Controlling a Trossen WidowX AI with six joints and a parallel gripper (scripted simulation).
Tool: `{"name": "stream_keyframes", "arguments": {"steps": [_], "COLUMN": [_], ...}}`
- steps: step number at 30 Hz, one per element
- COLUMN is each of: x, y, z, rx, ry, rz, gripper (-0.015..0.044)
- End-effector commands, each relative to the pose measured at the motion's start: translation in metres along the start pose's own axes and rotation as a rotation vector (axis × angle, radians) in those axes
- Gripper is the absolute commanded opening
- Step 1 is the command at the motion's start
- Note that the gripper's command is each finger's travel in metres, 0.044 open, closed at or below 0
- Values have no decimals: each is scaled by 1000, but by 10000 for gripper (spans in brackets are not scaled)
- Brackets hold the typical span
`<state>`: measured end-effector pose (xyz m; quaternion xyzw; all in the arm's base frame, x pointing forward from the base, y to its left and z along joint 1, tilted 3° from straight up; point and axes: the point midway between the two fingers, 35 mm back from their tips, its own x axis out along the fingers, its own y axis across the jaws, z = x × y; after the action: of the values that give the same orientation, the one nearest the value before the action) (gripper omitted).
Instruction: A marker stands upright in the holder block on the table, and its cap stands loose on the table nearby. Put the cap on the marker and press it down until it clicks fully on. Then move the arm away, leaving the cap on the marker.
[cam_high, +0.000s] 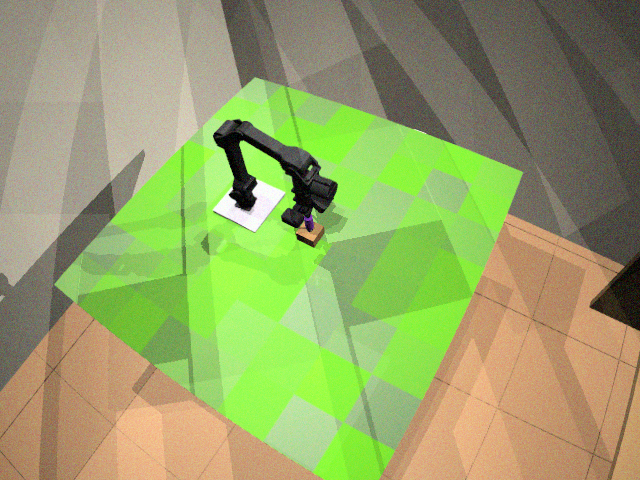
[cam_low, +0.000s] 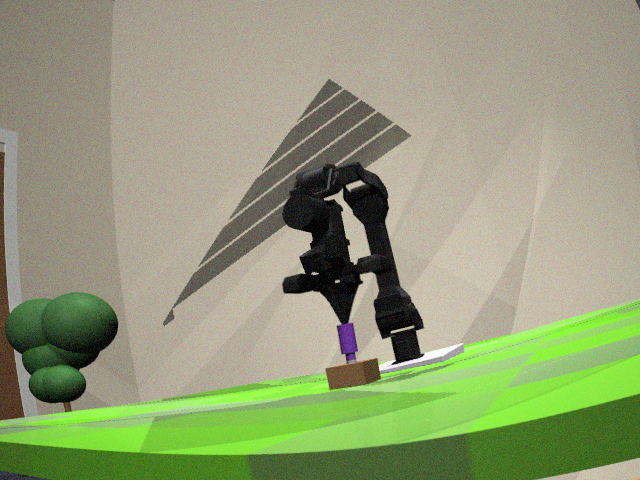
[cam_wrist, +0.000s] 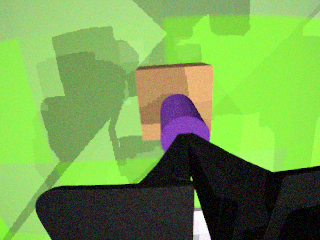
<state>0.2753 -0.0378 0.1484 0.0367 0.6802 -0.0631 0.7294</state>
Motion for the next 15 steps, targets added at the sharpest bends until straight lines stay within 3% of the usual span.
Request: {"name": "stream_keyframes", "arguments": {"steps": [1, 5, 12, 15], "x": [-1, -8, -83, -90], "y": [0, 0, 0, 0], "z": [1, 2, 0, -1], "rx": [0, -1, -4, -4], "ry": [-4, -7, -39, -42], "rz": [1, 1, 2, 2], "gripper": [0, 0, 0, 0]}}
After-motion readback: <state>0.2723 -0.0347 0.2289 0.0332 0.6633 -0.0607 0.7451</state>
